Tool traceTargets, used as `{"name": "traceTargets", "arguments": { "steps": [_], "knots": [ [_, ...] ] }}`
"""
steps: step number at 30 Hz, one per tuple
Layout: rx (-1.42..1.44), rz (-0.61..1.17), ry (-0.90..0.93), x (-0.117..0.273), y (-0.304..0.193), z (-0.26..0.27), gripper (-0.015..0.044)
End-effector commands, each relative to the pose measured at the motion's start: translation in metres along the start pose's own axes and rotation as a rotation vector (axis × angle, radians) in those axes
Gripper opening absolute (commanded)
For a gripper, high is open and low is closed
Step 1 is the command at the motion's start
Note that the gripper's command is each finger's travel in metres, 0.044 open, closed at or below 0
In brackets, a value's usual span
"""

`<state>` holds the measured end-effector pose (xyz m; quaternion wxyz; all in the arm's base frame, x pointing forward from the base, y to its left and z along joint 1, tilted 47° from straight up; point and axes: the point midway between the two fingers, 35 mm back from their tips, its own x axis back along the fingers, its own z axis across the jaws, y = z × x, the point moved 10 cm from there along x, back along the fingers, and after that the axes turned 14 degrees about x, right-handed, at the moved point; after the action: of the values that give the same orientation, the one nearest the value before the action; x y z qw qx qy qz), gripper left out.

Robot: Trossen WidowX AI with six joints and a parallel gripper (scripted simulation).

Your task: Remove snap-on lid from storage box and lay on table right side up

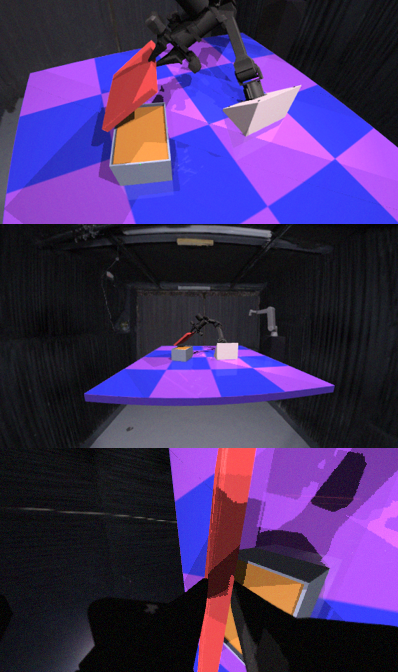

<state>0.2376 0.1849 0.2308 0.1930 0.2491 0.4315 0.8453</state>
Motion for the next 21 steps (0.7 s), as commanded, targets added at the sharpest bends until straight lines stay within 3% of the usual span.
{"name": "traceTargets", "arguments": {
  "steps": [1,21],
  "knots": [
    [-0.001,0.002,0.003,0.001,0.009,-0.002,0.0000],
    [0.002,0.002,0.002,0.005,0.047,-0.015,0.0000]
  ]
}}
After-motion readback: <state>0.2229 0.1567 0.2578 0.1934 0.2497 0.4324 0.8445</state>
